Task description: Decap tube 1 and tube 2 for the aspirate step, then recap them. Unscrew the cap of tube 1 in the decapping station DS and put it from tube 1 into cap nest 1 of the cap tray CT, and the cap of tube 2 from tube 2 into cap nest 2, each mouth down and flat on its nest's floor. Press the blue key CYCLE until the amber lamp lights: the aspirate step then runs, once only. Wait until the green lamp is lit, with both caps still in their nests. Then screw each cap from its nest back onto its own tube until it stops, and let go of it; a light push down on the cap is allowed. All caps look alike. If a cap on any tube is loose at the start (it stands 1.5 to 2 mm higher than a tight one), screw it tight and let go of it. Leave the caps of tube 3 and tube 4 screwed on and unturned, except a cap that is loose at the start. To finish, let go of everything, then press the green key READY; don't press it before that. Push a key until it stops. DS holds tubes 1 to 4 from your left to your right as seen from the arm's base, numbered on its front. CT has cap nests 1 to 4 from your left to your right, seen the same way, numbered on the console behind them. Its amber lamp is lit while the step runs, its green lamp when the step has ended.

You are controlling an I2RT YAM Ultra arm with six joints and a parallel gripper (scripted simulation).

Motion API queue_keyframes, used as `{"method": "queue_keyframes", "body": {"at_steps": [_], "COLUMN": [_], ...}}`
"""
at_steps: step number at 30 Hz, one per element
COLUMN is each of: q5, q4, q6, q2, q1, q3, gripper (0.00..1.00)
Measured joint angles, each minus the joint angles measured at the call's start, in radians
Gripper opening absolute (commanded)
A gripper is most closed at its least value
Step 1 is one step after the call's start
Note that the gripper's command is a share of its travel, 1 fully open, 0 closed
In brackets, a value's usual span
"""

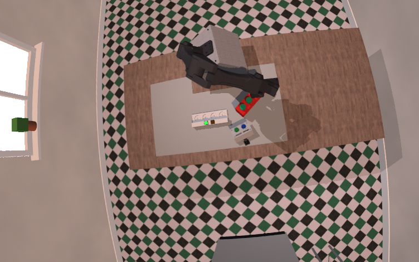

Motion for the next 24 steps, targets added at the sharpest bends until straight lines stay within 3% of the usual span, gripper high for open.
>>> {"method": "queue_keyframes", "body": {"at_steps": [6, 15, 24], "q5": [-0.003, 0.011, 0.011], "q4": [-0.008, 0.048, 0.072], "q6": [0.007, -0.016, -0.024], "q2": [0.0, 0.047, 0.045], "q1": [0.001, -0.035, -0.034], "q3": [0.001, -0.019, -0.019], "gripper": [0.0, 0.0, 0.0]}}
